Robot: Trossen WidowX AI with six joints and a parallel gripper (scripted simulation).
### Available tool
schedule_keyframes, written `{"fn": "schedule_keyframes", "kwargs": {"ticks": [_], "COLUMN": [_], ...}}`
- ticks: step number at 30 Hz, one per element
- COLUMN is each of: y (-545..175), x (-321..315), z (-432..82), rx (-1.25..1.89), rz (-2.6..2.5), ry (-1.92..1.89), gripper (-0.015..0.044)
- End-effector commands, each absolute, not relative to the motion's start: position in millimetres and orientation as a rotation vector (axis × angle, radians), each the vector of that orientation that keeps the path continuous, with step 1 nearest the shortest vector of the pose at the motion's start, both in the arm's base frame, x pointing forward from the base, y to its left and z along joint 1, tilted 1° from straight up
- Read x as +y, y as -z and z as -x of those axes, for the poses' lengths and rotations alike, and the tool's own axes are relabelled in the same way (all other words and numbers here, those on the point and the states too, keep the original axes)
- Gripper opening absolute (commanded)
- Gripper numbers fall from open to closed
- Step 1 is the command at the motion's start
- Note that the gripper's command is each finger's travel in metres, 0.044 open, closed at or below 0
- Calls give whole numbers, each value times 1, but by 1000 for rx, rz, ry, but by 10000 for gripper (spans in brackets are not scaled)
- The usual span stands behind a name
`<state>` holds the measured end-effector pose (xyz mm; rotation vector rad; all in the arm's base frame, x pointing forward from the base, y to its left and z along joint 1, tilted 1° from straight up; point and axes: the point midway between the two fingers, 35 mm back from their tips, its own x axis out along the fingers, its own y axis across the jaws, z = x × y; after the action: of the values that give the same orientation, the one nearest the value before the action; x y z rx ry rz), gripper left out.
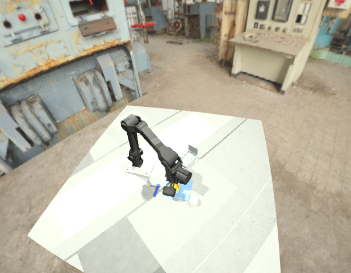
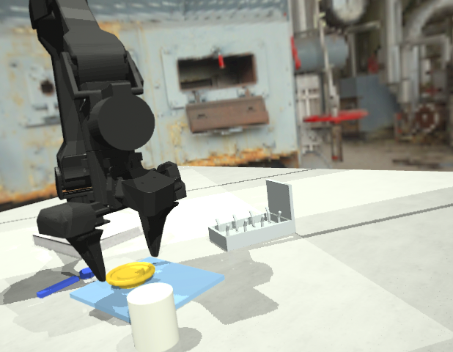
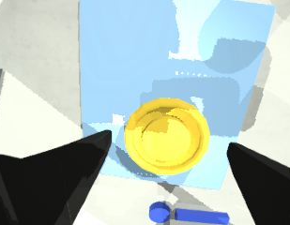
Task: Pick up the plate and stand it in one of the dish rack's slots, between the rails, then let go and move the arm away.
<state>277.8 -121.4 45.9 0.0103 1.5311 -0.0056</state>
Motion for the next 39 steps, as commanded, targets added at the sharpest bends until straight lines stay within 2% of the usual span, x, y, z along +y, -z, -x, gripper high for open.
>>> {"fn": "schedule_keyframes", "kwargs": {"ticks": [1,9,11,18,30,39], "y": [-33,-27,-27,-27,-27,-53], "x": [-120,-120,-120,-120,-120,-124], "z": [-276,-276,-276,-276,-276,-283], "rx": [1548,1548,1548,1548,1548,1546], "rz": [-20,-19,-19,-19,-19,-20], "ry": [-2,-2,-2,-2,-2,-1], "gripper": [400,400,349,349,269,33]}}
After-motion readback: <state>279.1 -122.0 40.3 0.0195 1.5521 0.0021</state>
